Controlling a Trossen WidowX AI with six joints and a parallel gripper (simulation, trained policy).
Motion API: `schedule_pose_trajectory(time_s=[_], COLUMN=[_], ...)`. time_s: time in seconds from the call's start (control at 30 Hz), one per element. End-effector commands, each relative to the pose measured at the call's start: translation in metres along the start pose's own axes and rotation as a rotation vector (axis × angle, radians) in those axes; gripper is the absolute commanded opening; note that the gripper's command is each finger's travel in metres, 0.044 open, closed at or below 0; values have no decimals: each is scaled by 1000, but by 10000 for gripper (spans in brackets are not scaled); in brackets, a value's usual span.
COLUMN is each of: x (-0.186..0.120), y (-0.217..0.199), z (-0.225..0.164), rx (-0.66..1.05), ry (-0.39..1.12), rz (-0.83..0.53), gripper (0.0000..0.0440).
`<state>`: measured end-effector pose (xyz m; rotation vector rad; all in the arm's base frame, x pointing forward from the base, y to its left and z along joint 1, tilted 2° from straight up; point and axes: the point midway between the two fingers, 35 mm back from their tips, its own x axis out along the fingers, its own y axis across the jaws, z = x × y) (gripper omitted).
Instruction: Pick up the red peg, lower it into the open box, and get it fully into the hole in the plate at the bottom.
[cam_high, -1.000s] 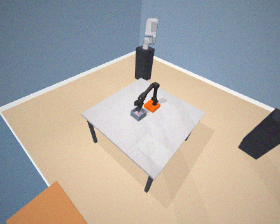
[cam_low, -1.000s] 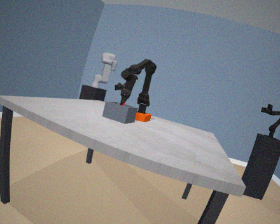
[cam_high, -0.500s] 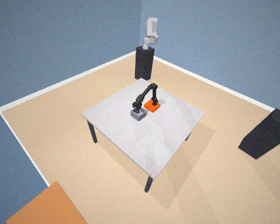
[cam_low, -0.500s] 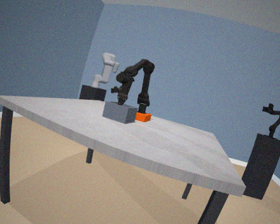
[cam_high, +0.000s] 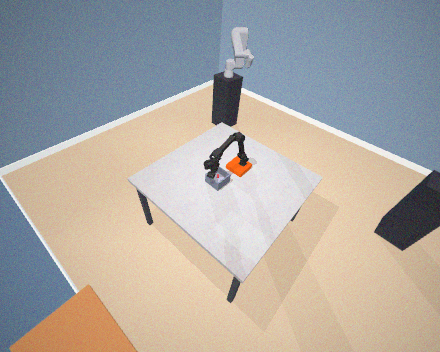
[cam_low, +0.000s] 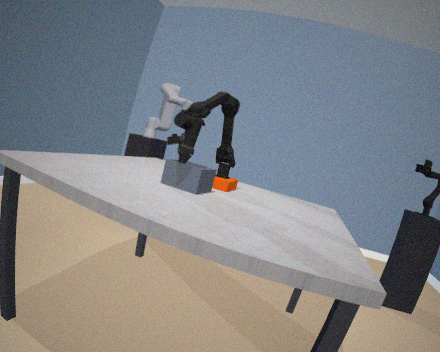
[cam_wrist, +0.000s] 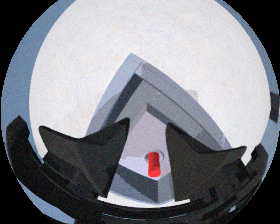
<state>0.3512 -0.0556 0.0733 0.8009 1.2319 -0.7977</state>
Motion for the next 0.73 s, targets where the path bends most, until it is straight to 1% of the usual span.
schedule_pose_trajectory(time_s=[0.0,0.3,0.7], x=[1,0,-8], y=[3,3,-5], z=[8,27,62], rx=[-2,10,32], ry=[8,13,-21], rz=[-2,-7,-19], gripper=[180,162,141])
